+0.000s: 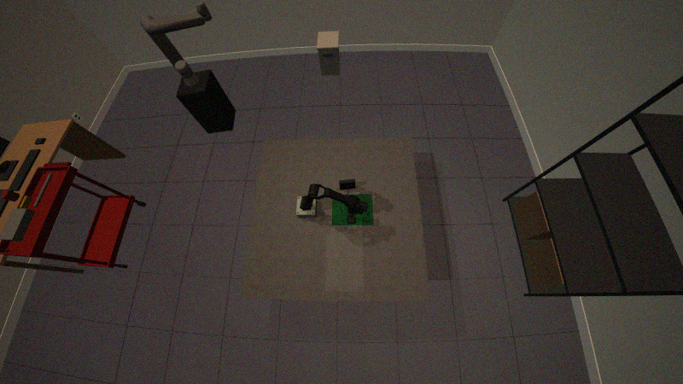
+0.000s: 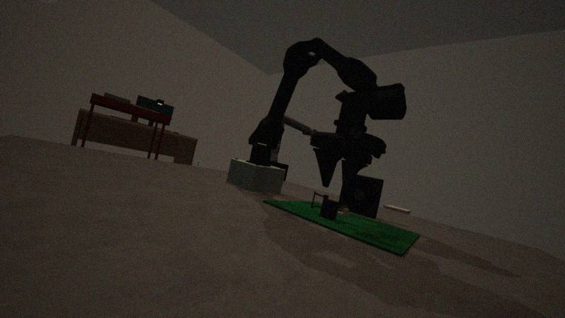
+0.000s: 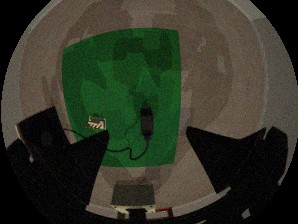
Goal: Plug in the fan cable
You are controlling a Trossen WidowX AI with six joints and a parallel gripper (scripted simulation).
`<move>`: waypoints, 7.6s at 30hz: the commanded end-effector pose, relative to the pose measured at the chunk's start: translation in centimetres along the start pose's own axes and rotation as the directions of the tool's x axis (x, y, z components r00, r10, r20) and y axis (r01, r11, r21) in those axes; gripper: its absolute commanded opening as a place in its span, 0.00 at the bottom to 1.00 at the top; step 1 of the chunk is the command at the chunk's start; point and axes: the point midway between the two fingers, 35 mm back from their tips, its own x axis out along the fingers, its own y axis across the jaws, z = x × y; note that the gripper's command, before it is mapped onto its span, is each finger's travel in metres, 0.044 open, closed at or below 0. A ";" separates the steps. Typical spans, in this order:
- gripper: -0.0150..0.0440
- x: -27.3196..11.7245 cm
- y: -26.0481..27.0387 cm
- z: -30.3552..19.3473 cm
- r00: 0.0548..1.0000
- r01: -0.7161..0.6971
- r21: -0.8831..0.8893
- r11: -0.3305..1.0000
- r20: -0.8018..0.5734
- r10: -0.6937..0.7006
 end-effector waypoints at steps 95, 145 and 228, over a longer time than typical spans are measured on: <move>0.25 0.9 4.6 -0.4 1.000 -0.014 0.701 0.713 0.013 0.007; 0.25 0.8 9.2 -2.0 1.000 -0.010 0.987 -0.160 0.011 0.011; 0.25 4.4 9.0 -2.0 1.000 -0.009 0.988 -0.155 0.011 0.010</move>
